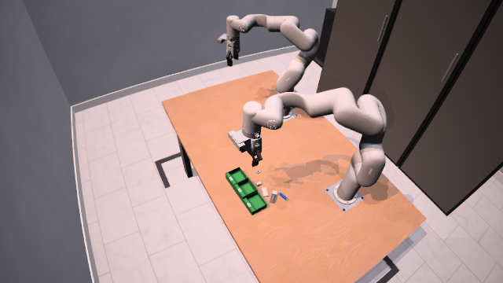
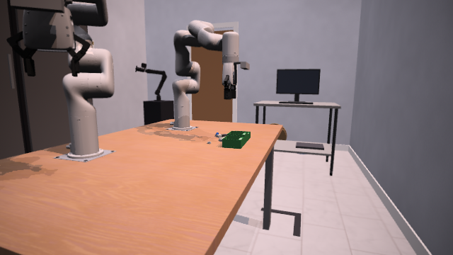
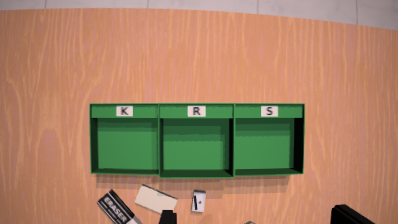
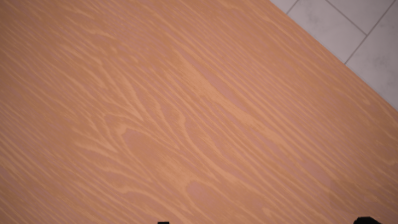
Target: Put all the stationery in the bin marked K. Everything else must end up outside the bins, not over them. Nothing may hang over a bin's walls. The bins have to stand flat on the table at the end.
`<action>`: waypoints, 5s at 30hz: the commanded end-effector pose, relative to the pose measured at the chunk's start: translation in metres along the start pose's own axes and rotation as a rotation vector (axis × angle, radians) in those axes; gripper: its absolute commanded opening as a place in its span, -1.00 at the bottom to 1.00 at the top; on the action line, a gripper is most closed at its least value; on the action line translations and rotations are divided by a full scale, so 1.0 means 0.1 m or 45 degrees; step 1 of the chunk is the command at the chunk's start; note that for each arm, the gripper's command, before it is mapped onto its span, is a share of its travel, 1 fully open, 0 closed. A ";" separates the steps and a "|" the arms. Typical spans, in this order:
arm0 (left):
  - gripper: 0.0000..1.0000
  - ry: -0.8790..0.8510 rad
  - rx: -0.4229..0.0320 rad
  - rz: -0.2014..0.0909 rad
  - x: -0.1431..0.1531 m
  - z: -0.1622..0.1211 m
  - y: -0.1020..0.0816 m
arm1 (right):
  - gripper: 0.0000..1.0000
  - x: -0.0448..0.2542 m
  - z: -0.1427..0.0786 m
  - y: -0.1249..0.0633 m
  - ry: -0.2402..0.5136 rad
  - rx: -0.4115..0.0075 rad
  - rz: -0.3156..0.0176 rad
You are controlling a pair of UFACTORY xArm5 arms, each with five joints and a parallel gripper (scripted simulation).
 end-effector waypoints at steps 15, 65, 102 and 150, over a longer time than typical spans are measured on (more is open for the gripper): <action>-0.21 -0.507 -0.012 0.008 -0.53 -0.43 0.58 | 1.00 0.00 0.00 -0.01 0.000 0.005 0.001; -0.21 -0.894 0.000 0.001 -1.12 -0.92 1.24 | 1.00 0.00 0.00 -0.01 0.000 0.005 0.001; -0.21 -0.894 0.000 0.002 -1.12 -0.91 1.86 | 1.00 0.00 0.00 -0.01 0.000 0.005 0.001; -0.62 -0.894 0.000 0.001 -1.12 -0.92 1.97 | 1.00 0.00 0.00 -0.01 0.000 0.005 0.001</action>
Point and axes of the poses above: on each arm, the point where the finger pads meet when closed, its own y axis out along the fingers, its own x axis across the jaws, z = x × y, the point moved 6 cm from there along -y, back along the fingers, and after that the axes turned 11 degrees about y, right-handed, at the moved point
